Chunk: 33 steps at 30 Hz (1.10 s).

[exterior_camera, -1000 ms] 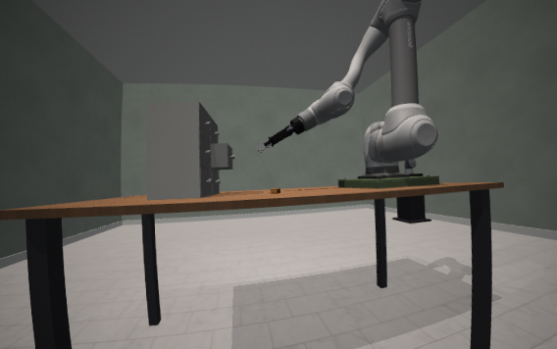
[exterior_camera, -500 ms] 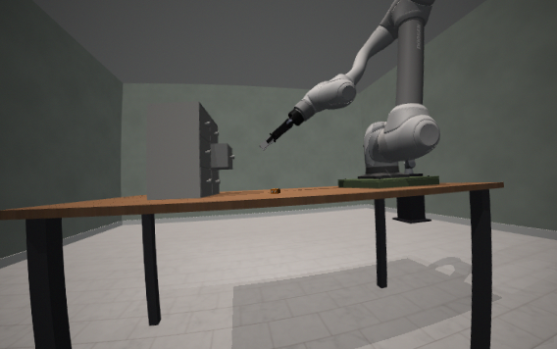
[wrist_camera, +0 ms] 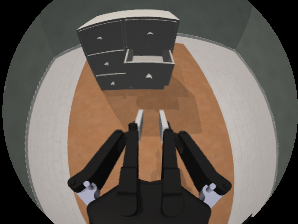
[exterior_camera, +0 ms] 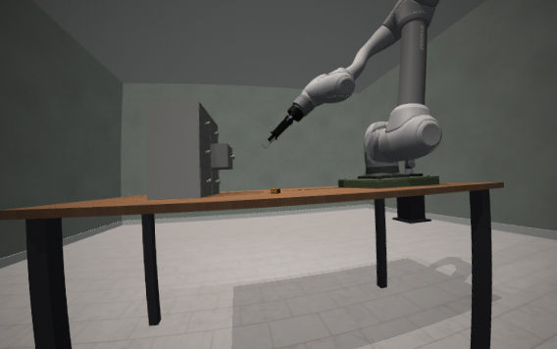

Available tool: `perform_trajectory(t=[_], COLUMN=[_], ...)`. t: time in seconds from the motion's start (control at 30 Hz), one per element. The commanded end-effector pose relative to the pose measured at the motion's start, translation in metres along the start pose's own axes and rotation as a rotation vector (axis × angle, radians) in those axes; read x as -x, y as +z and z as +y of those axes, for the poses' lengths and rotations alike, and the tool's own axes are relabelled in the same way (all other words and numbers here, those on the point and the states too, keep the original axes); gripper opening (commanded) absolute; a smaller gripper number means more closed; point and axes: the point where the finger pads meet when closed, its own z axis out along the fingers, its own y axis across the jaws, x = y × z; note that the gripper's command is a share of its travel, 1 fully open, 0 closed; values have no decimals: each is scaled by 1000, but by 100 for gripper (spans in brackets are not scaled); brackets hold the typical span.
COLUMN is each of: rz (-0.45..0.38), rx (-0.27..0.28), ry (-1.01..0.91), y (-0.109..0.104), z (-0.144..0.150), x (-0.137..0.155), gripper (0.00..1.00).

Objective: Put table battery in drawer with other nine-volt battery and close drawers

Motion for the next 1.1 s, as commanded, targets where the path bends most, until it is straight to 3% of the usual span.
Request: perform_trajectory(t=[0.0,0.13,0.23,0.4,0.57,0.73,1.07], rz=[-146,-347,-376,-597,-730,-790,-799], rx=[-67,-65,-59,-64,-63,-62,-62], ry=[-6,-12,-13,-21,-25,-27,-27], y=[-13,-37,-42,-66,-82,-88,-90], z=[3,4,5,6,7,8,8], x=[0,0,0,0,0,0,0], gripper=[20,20,20,20,20,20,20])
